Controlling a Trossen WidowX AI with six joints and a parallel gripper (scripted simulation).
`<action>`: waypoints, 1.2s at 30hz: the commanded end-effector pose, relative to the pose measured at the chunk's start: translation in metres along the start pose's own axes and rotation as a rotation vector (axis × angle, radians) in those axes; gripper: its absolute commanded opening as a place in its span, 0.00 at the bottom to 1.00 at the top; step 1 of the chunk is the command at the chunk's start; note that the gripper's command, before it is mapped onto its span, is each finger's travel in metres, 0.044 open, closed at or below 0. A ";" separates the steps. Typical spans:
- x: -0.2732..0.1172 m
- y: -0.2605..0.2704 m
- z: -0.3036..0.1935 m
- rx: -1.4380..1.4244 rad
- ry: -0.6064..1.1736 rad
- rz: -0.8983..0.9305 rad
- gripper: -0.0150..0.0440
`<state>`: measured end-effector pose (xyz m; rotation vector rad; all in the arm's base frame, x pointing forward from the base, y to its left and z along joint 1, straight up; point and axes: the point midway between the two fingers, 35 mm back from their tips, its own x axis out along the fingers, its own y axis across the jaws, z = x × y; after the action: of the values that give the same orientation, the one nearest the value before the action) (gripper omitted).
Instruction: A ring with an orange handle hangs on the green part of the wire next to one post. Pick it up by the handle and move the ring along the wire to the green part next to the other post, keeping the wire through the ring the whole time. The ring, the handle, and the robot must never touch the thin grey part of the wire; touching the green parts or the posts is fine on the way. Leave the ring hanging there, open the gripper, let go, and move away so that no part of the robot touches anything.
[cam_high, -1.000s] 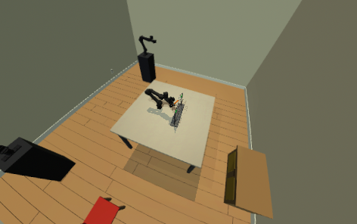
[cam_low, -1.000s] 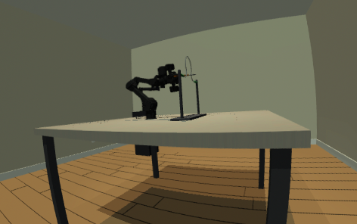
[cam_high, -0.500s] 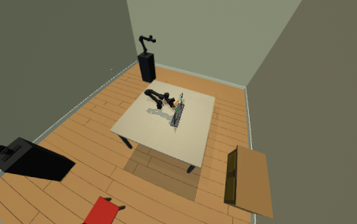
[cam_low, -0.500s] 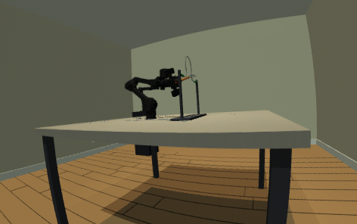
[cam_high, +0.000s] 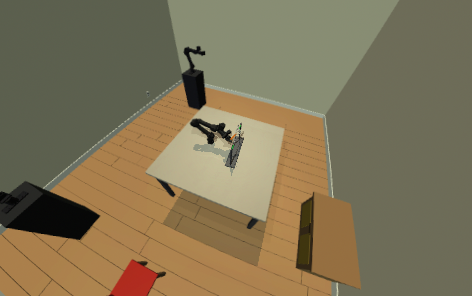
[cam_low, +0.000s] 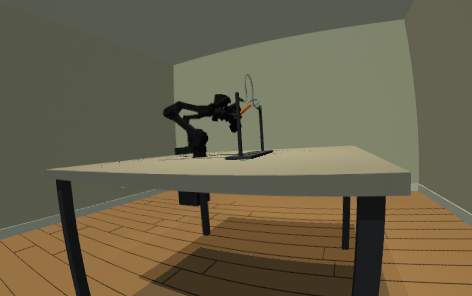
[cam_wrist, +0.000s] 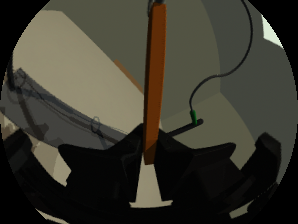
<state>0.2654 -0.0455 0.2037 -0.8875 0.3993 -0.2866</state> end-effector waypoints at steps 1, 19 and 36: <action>0.002 0.014 -0.003 0.045 -0.004 0.040 0.00; 0.001 0.052 0.003 0.265 -0.036 0.160 0.00; -0.020 0.102 0.027 0.579 0.007 0.335 0.00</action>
<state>0.2670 0.0326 0.1424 -0.3036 0.4287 -0.0932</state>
